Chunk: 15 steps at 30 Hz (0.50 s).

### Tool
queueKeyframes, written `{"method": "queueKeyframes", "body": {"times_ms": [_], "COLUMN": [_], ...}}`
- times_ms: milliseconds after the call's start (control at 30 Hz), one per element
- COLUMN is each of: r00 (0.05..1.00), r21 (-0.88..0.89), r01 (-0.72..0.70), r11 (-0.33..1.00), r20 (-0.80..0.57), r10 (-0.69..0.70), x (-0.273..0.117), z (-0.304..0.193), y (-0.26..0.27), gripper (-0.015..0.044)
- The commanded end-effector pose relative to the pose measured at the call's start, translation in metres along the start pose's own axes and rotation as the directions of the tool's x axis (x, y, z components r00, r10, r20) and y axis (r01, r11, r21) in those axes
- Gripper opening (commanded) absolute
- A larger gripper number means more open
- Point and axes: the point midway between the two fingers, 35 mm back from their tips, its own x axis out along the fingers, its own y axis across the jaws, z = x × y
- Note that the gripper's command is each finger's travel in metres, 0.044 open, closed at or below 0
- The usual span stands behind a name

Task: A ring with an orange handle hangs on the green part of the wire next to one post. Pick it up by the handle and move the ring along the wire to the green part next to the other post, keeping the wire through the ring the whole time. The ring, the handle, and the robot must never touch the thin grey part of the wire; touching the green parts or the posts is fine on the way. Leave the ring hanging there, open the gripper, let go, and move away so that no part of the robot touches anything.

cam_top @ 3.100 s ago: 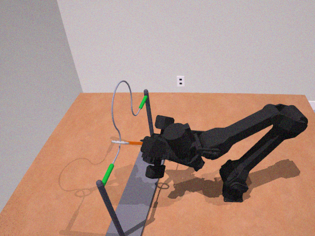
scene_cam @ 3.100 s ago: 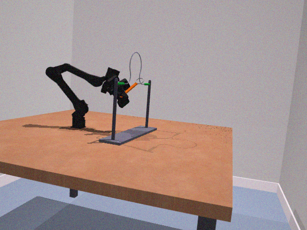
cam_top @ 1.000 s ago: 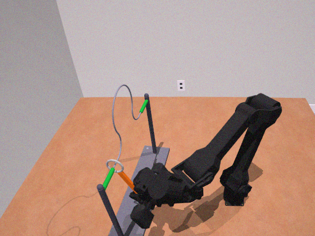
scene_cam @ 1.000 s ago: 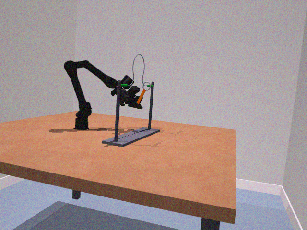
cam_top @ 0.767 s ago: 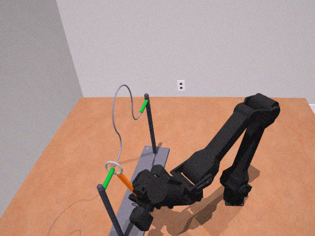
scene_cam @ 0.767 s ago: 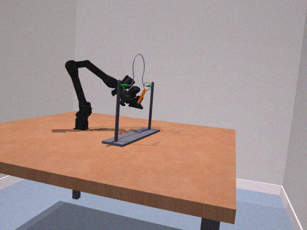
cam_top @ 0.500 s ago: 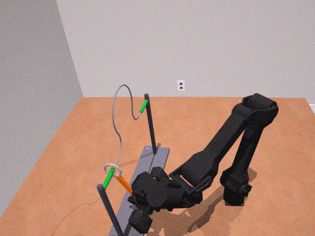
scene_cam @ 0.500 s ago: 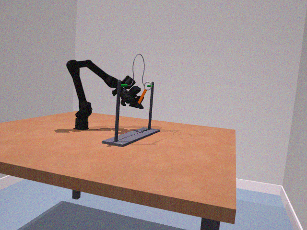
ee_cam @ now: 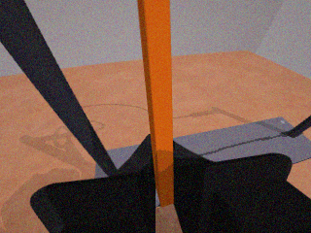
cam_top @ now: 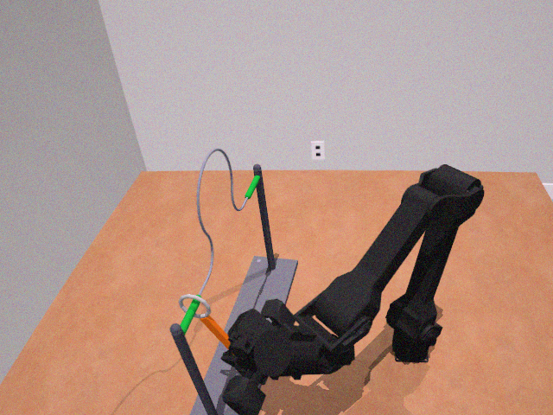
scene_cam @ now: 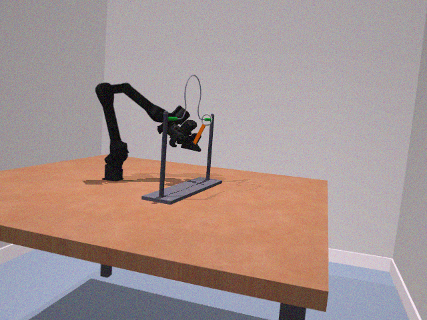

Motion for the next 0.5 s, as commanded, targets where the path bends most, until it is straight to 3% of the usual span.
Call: {"method": "queueKeyframes", "body": {"times_ms": [0,467], "r00": [1.000,1.000], "r21": [0.000,0.000], "r01": [0.005,0.005], "r11": [1.000,1.000], "r20": [0.002,0.002], "r10": [-0.005,-0.005], "x": [0.0026,0.0065], "z": [-0.0031,-0.0108], "y": [0.0023,0.0026], "gripper": [-0.0150,-0.0150]}}
